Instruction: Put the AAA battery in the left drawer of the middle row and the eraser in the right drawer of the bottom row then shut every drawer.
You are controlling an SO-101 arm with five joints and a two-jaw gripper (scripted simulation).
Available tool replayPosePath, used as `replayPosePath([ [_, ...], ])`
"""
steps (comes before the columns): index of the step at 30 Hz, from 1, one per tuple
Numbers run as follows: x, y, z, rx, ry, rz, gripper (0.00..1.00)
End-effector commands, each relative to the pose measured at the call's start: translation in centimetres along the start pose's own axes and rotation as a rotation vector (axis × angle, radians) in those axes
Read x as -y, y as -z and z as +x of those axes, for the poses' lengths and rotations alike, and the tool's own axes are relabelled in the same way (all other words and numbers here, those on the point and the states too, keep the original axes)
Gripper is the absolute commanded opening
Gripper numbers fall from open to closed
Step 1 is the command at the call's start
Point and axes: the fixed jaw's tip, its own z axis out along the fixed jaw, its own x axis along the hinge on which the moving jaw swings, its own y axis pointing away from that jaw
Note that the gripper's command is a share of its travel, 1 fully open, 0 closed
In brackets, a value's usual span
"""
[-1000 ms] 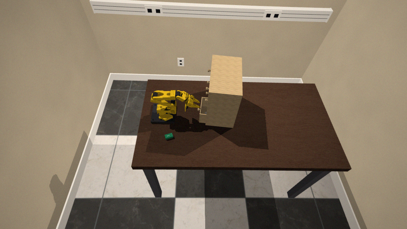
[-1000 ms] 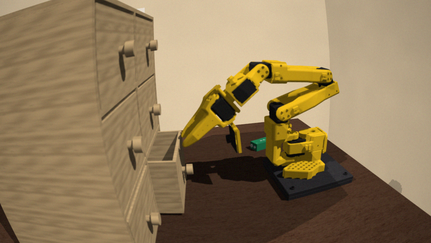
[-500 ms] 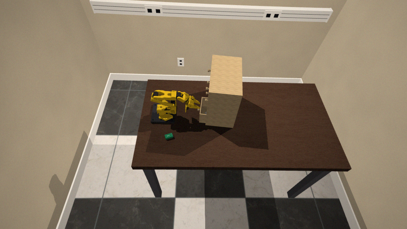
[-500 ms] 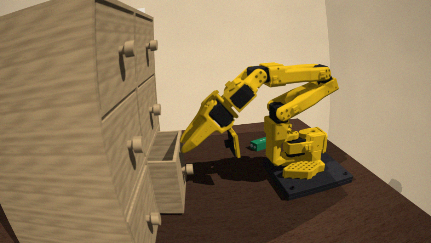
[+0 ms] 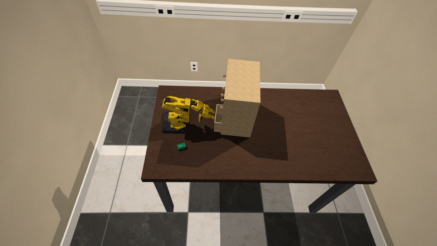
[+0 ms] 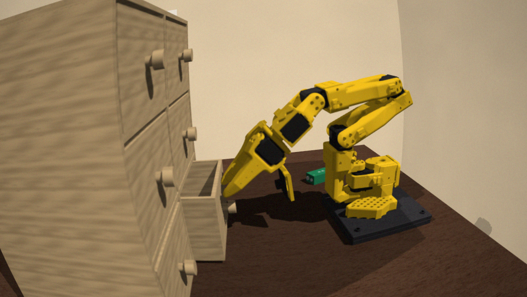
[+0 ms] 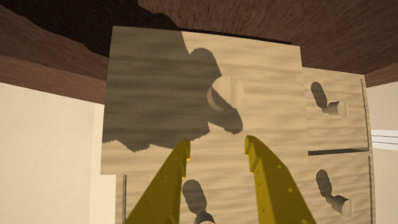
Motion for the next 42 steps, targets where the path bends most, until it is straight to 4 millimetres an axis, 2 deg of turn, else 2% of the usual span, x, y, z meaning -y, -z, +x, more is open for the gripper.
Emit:
replayPosePath([
  [1,0.2,-0.2,-0.4,0.016,0.002,0.009,0.21],
  [4,0.3,-1.0,-1.6,0.037,0.003,0.011,0.21],
  [18,0.3,-1.0,-1.6,0.037,0.003,0.011,0.21],
  [21,0.3,-1.5,-2.5,0.053,0.004,0.012,0.21],
  [42,0.4,-1.6,-2.7,0.053,0.007,0.015,0.21],
])
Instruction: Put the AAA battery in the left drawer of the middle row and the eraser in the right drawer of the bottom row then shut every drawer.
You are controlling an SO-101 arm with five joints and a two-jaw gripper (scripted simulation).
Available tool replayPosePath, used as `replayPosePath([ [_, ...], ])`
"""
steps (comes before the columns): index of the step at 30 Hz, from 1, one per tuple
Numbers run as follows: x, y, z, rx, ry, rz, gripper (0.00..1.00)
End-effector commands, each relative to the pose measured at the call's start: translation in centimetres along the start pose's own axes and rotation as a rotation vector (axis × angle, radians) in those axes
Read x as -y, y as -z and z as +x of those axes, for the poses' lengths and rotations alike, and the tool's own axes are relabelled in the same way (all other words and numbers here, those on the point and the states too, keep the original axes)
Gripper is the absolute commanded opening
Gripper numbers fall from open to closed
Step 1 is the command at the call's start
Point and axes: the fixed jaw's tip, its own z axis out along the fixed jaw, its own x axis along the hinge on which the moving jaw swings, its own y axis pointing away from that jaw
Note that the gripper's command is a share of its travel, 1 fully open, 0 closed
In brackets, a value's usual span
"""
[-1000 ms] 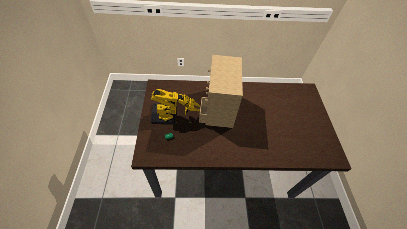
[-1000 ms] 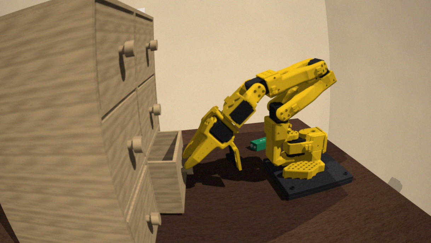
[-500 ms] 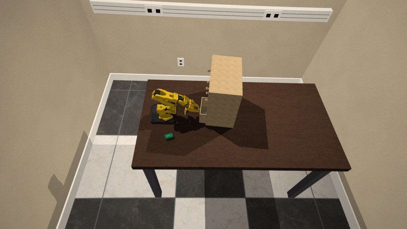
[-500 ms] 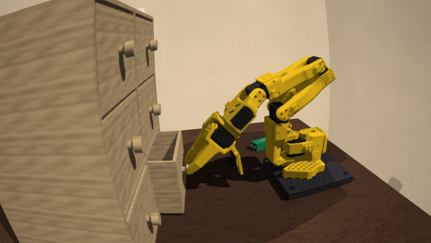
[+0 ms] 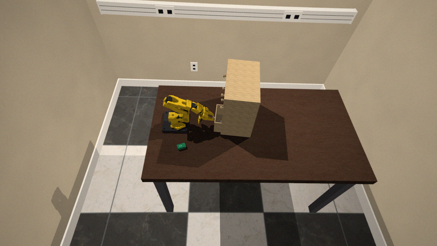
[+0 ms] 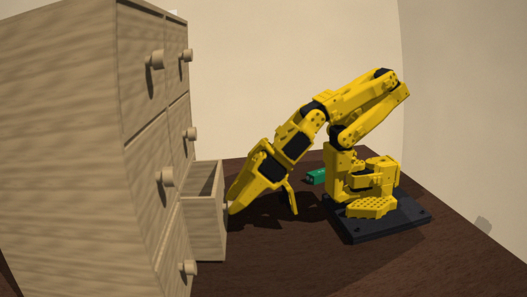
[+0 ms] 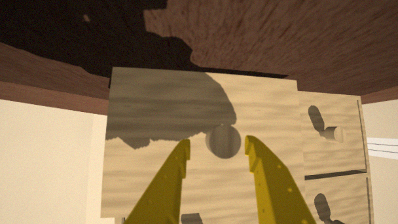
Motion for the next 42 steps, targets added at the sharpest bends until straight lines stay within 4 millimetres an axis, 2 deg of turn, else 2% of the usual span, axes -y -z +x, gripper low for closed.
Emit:
replayPosePath([
  [1,0.27,-0.17,-0.6,0.018,0.003,0.011,0.21],
  [27,0.38,-0.26,-0.87,0.017,0.007,0.015,0.21],
  [42,0.38,-0.26,-0.87,0.017,0.007,0.015,0.11],
])
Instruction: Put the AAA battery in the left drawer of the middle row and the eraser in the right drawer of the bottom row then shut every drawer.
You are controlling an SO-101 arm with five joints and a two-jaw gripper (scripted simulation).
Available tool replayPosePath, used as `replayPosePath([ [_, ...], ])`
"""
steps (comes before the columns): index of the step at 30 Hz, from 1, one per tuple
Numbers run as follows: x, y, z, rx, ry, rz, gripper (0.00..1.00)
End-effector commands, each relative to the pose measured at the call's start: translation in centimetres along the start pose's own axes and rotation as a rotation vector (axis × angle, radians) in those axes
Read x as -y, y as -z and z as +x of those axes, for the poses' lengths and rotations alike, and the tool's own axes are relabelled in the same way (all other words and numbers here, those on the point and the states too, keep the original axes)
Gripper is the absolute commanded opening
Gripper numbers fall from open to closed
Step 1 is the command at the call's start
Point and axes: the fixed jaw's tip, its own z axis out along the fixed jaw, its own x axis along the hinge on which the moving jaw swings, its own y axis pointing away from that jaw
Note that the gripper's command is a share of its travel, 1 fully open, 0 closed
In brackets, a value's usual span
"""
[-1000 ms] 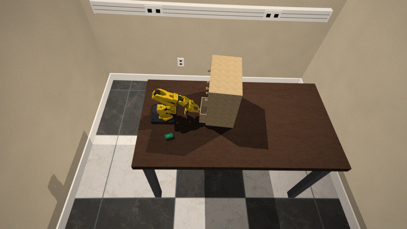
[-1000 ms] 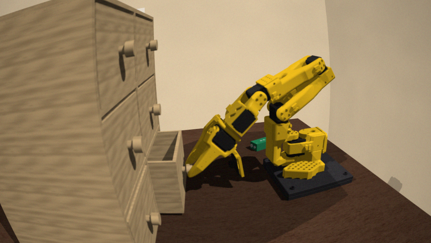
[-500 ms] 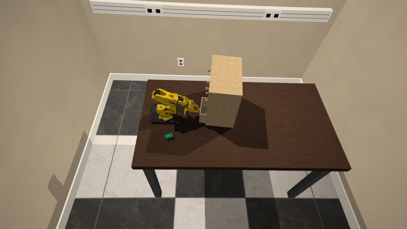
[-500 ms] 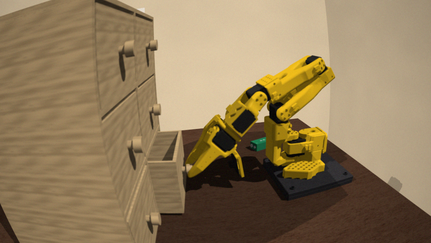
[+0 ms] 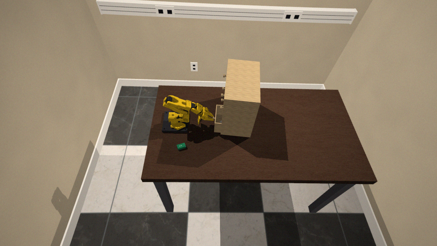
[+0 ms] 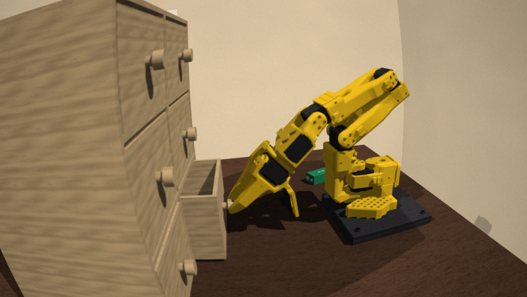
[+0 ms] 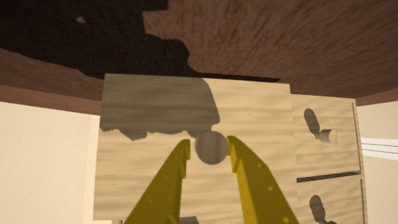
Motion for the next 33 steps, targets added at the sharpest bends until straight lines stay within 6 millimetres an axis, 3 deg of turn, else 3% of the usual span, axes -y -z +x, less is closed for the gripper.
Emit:
replayPosePath([
  [1,0.13,-0.13,-0.53,0.018,0.0,0.005,0.11],
  [17,0.13,-0.13,-0.53,0.018,0.0,0.005,0.0],
  [33,0.13,-0.13,-0.53,0.018,0.0,0.005,0.0],
])
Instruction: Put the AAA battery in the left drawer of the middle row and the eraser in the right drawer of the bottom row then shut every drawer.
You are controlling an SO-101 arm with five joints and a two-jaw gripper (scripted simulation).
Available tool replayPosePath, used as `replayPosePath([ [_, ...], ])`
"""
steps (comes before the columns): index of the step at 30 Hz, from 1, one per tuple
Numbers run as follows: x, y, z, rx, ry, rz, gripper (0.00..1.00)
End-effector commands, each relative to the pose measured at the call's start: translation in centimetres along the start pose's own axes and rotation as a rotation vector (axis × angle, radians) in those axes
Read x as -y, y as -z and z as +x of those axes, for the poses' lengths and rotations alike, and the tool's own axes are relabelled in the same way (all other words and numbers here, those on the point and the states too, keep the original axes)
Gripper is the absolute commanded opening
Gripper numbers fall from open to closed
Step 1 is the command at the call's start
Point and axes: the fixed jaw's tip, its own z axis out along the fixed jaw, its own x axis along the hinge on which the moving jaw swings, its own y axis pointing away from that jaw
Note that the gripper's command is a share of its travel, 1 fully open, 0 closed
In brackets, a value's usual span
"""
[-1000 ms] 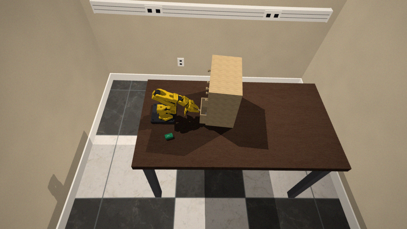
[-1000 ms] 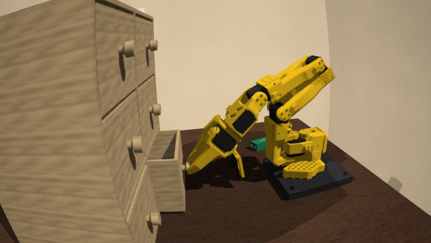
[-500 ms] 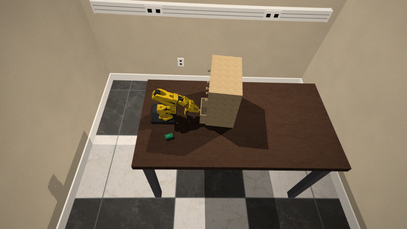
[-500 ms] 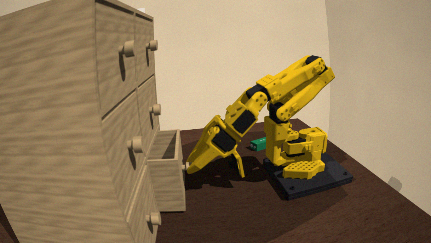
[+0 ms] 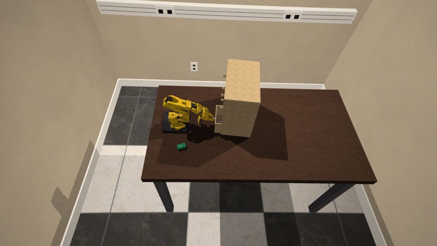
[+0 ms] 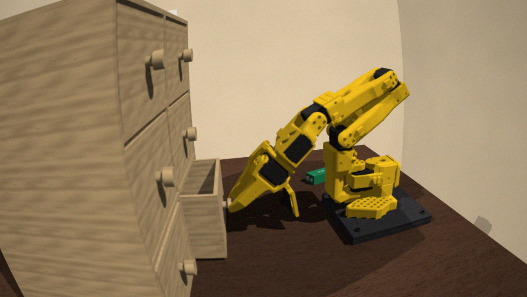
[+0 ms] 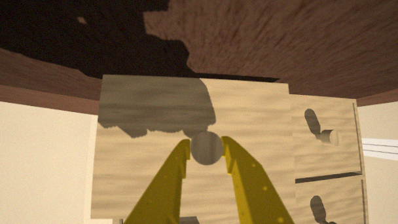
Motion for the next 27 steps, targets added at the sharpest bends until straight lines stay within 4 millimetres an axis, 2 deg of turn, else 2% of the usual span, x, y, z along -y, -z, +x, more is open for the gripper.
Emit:
replayPosePath([
  [1,0.2,-0.1,-0.5,0.017,0.0,0.007,0.0],
  [15,0.2,-1.1,1.0,0.016,-0.026,0.007,0.0],
  [27,0.0,-1.6,1.6,0.016,-0.03,0.004,0.0],
])
